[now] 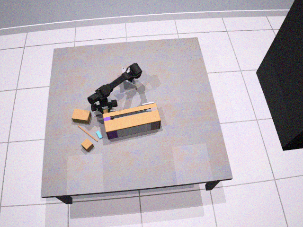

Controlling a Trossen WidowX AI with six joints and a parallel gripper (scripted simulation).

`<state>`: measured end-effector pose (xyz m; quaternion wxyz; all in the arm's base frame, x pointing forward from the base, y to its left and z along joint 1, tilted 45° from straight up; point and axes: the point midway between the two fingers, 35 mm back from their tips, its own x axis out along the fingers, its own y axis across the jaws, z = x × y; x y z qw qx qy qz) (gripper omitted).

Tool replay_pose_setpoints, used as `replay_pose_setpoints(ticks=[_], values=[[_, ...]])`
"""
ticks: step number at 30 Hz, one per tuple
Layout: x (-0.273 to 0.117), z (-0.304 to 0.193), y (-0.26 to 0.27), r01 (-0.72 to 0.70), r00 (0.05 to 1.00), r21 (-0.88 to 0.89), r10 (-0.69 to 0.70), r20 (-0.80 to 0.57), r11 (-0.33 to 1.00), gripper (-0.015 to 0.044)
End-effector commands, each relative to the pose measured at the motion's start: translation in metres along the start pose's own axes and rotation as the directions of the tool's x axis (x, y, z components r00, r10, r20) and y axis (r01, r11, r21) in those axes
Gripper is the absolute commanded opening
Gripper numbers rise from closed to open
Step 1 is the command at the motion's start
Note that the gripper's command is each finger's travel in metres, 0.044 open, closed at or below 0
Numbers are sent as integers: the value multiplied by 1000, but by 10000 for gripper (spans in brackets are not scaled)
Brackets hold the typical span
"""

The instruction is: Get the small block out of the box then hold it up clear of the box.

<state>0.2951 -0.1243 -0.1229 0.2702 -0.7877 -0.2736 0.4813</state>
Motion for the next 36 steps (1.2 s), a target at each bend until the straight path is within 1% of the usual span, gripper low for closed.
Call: replay_pose_setpoints(ticks=[1, 6, 19, 27, 36], values=[[-18, -10, 0, -5, 1000, -16, 5, 1, 1000, 0], [-23, -11, -2, -10, 1000, -4, 10, 3, 1000, 0], [-74, -13, -23, -126, 992, 233, 128, 6, 964, 0], [-102, -9, -39, -190, 979, 379, 202, 9, 905, 0], [-130, 0, -57, -248, 958, 537, 285, 15, 806, 0]])
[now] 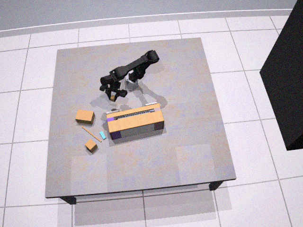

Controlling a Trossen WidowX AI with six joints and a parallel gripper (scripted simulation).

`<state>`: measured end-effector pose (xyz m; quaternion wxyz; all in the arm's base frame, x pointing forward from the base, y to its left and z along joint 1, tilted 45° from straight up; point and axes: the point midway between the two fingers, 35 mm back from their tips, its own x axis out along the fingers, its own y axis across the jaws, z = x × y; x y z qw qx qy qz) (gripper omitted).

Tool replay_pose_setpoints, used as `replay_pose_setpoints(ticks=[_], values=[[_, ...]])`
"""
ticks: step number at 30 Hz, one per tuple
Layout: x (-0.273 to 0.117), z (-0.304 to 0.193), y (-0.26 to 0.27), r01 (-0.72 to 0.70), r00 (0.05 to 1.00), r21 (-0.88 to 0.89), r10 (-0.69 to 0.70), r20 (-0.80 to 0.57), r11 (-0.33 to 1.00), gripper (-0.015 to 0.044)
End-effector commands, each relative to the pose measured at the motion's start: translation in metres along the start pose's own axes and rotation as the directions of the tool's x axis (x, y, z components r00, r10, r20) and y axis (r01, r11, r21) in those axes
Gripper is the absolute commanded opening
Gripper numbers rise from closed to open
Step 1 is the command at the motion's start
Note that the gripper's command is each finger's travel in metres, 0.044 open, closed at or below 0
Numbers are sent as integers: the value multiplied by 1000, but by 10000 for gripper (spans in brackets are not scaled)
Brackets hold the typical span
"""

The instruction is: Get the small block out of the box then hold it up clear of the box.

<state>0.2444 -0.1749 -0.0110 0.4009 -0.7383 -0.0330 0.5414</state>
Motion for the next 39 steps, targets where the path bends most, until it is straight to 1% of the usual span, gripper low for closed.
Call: replay_pose_setpoints(ticks=[1, 39], values=[[-11, 9, -2, -30, 999, 78, 31, -8, 997, 0], [-13, 10, -2, -36, 999, 91, 37, -11, 995, 0]])
